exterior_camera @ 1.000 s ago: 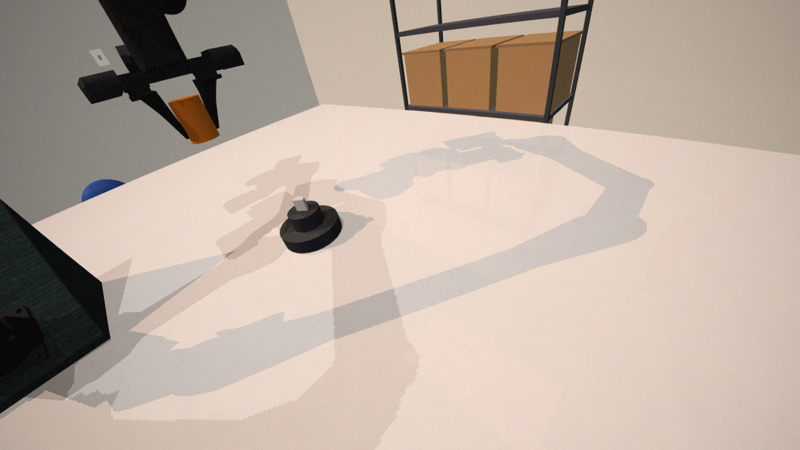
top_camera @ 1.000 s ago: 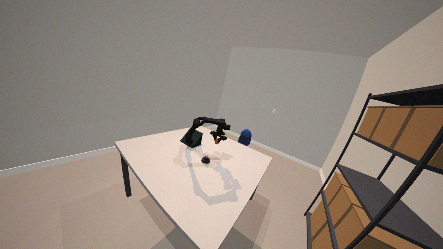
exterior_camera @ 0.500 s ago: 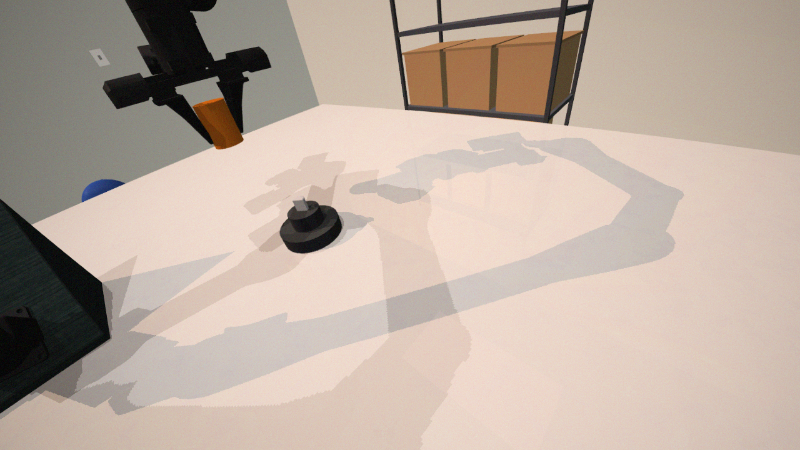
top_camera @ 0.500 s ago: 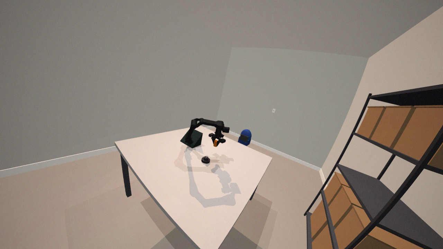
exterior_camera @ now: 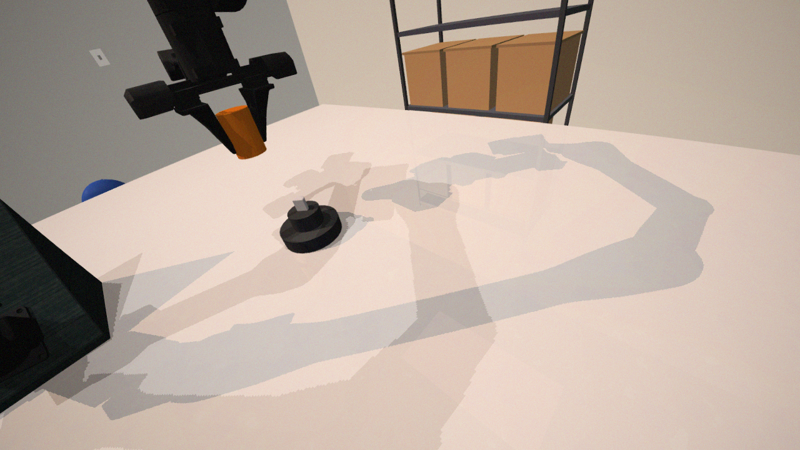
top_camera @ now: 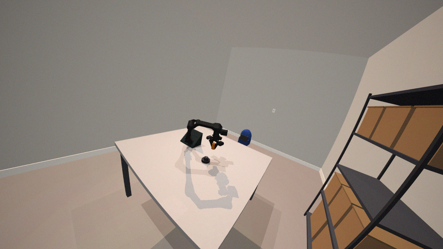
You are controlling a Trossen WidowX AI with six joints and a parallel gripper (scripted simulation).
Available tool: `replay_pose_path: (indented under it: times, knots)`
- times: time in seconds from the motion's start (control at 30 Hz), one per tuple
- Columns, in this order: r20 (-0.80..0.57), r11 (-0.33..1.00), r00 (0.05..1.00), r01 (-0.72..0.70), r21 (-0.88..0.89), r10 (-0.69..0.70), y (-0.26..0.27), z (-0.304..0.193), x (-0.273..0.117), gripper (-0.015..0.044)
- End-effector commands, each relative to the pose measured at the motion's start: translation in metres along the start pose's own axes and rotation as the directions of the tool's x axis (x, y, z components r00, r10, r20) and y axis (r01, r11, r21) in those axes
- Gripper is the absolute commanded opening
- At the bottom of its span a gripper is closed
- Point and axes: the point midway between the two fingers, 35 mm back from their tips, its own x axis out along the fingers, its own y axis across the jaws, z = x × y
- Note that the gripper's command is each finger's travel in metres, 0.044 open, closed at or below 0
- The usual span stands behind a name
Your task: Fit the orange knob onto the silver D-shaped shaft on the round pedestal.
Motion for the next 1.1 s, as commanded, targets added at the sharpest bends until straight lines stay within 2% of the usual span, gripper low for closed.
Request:
replay_pose_path:
  times: [0.0,0.8,1.07]
  knots:
    - [-0.001,1.000,1.000,0.011,-0.004,-0.011,-0.002,-0.014,0.001,0.0000]
    - [-0.027,1.000,1.000,0.009,0.002,-0.009,-0.004,-0.090,0.022,0.0000]
    - [-0.028,1.000,1.000,0.009,0.004,-0.009,-0.004,-0.091,0.029,0.0000]
